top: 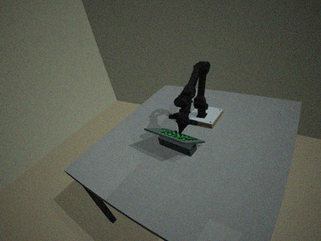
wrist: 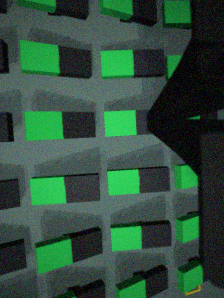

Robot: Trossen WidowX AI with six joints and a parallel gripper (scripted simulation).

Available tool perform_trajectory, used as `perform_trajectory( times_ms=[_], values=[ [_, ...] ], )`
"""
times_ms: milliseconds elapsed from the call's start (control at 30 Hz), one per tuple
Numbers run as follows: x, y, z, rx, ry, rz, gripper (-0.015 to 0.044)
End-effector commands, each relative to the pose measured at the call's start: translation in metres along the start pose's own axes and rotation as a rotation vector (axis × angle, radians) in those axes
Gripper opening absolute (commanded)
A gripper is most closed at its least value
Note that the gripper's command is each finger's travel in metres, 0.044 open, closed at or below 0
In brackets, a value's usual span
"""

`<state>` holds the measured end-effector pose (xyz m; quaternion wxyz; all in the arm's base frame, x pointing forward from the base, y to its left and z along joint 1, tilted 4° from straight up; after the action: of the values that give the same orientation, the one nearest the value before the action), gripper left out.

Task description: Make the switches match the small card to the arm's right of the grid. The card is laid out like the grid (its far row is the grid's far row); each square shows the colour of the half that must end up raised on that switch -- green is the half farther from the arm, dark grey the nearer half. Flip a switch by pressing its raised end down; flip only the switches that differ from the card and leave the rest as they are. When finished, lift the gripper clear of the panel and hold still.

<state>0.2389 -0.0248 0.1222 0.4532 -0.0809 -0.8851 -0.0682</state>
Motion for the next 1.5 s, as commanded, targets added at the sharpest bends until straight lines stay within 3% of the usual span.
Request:
perform_trajectory(
  times_ms=[0,833,1067,1267,1467],
  values=[
    [-0.001,0.000,0.000,0.000,-0.001,0.002,0.0000],
    [-0.004,0.000,0.000,0.000,-0.001,0.002,0.0000],
    [0.059,0.000,-0.004,0.000,0.027,0.003,0.0000],
    [0.060,0.005,-0.003,-0.001,0.031,0.002,0.0000],
    [0.060,0.048,0.012,-0.004,0.037,0.001,0.0000]
  ],
)
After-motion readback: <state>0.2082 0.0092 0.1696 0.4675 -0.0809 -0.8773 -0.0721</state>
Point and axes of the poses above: the point midway between the two fingers, 35 mm back from their tips, its own x axis back along the fingers, its own y axis across the jaws, z = x × y, the point moved 6 cm from there along x, back along the fingers, and after that the axes turned 2 degrees about -x, right-handed, at the moved point
